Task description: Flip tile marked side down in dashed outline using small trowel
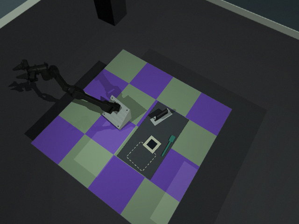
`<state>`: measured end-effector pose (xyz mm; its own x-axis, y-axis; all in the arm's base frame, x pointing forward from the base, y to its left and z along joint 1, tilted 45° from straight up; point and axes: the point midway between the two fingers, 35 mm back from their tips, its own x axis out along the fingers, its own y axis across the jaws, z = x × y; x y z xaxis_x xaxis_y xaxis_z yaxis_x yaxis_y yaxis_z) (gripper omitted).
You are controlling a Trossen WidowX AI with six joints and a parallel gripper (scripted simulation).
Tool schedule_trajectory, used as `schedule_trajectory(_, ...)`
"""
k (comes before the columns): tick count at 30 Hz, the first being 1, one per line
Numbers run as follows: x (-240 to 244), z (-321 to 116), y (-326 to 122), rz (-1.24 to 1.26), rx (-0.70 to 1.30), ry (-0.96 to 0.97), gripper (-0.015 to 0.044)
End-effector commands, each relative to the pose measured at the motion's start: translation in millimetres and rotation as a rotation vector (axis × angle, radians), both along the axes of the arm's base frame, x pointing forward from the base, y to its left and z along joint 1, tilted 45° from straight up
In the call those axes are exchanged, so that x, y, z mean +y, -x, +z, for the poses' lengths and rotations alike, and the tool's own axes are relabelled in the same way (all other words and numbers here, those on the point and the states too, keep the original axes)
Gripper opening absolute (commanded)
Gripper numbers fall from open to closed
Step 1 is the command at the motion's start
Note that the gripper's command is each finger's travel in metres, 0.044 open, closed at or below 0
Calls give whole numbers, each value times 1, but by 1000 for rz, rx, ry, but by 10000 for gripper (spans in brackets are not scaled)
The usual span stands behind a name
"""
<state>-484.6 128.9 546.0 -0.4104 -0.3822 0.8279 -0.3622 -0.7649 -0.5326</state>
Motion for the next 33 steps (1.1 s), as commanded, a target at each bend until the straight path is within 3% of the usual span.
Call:
schedule_trajectory(1, 0, 0, 0, 0, 0, 0, 374)
schedule_trajectory(11, 0, 0, 0, 0, 0, 0, 111)
schedule_trajectory(21, 0, 0, 0, 0, 0, 0, 100)
schedule_trajectory(25, 0, 0, 0, 0, 0, 0, 0)
schedule_trajectory(33, 0, 0, 0, 0, 0, 0, 0)
